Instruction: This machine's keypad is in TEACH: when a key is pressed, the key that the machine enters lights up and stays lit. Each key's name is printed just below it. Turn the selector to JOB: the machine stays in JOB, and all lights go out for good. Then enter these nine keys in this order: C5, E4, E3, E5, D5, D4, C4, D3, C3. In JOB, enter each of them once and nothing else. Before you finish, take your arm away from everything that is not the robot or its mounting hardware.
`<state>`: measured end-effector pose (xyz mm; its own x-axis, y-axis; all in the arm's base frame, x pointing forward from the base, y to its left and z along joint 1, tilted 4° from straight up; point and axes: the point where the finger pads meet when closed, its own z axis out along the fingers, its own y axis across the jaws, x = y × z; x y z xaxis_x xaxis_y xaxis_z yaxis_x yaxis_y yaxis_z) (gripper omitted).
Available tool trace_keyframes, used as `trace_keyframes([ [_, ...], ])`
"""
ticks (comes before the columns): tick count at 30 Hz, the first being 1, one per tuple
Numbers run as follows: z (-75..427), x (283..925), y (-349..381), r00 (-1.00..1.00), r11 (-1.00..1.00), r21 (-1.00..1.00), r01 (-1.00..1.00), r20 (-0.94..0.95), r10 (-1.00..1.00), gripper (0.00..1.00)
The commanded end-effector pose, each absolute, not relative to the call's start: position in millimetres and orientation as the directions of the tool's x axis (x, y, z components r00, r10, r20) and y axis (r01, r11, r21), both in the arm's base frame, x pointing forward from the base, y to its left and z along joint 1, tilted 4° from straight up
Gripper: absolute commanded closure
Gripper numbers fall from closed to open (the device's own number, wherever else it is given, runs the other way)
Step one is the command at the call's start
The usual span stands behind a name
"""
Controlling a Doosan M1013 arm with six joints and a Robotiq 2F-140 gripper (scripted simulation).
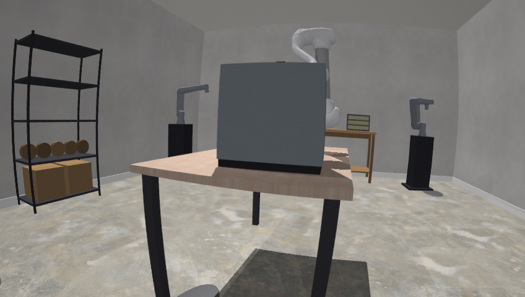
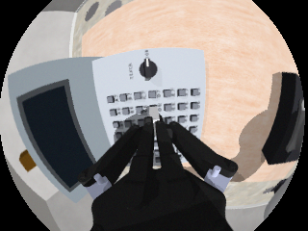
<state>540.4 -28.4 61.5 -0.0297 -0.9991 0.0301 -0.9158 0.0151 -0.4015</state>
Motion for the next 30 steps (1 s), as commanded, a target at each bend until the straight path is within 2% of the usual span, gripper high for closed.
trace_keyframes([
  [1, 59, 542, -28, -0.029, 0.015, -0.402, -0.916, 0.030, -0.999, 1.00],
  [30, 45, 548, -29, -0.029, 0.015, -0.402, -0.916, 0.030, -0.999, 1.00],
])
